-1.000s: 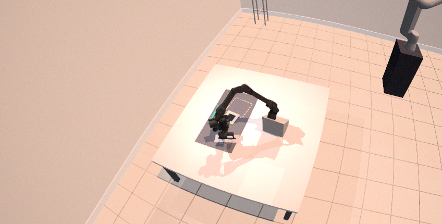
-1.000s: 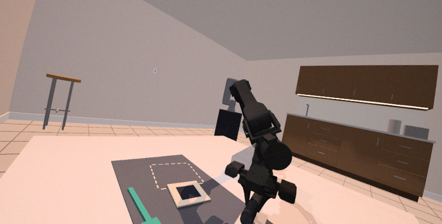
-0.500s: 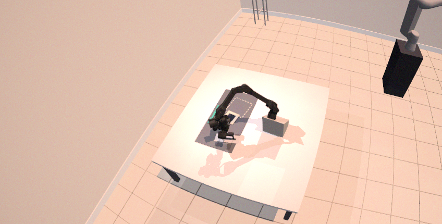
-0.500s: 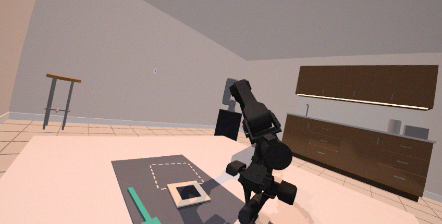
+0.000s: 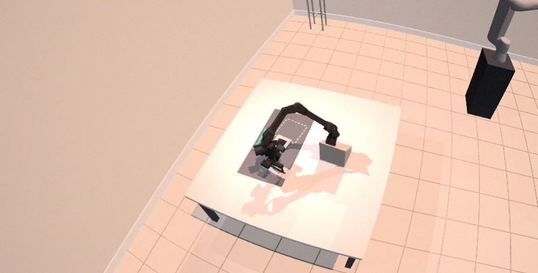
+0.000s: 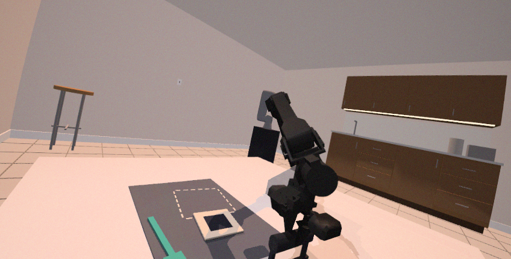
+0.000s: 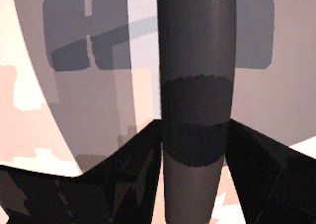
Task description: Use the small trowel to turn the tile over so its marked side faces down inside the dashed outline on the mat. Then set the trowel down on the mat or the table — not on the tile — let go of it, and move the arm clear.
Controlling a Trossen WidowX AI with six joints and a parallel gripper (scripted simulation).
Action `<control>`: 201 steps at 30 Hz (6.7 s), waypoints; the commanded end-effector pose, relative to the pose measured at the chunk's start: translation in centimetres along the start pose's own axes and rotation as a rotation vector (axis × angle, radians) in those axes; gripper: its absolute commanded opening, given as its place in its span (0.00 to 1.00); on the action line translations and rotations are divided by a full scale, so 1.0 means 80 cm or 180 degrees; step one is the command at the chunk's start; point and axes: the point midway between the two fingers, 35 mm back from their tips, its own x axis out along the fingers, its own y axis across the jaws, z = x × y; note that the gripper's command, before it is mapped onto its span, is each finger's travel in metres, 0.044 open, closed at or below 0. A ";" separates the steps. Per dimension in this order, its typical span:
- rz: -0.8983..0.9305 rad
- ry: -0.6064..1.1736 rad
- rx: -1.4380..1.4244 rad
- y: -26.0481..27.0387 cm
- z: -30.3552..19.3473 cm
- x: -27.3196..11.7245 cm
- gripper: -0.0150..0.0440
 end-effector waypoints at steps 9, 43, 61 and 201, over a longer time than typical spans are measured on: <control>0.0003 0.0003 0.1138 0.000 0.000 0.001 0.47; 0.0002 0.0003 0.2107 0.000 0.000 0.001 0.71; 0.0002 0.0006 0.2175 -0.002 -0.003 -0.056 0.71; 0.0376 -0.0127 0.1872 0.015 0.001 -0.055 0.76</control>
